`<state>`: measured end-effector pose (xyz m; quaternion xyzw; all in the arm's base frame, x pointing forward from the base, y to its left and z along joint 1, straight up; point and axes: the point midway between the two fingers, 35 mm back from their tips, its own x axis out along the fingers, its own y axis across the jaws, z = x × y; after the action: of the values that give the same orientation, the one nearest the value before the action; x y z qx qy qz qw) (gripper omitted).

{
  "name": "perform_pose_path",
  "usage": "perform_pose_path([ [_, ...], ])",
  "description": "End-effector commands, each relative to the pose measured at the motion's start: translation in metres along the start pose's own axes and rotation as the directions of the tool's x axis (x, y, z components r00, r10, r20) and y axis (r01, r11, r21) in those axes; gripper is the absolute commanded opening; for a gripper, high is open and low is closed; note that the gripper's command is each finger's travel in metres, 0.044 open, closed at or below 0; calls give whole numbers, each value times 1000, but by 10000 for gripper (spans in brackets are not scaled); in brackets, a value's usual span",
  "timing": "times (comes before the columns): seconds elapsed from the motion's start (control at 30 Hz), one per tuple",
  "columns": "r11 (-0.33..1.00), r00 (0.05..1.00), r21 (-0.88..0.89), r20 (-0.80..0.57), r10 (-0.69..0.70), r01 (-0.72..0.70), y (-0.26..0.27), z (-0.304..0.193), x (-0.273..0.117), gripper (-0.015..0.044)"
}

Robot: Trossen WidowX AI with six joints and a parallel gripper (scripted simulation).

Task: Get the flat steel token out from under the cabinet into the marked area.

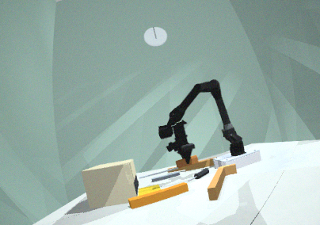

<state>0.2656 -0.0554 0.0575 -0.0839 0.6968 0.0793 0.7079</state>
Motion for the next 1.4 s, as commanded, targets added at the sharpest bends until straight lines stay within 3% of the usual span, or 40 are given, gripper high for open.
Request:
perform_pose_path([
  [0.0,1000,1000,-2,12,1,-1,-4,1,3,0],
  [1.1,1000,1000,-2,11,-1,1,-41,-6,51,0],
  [1.37,1000,1000,2,-4,1,-1,-40,-8,52,200],
])
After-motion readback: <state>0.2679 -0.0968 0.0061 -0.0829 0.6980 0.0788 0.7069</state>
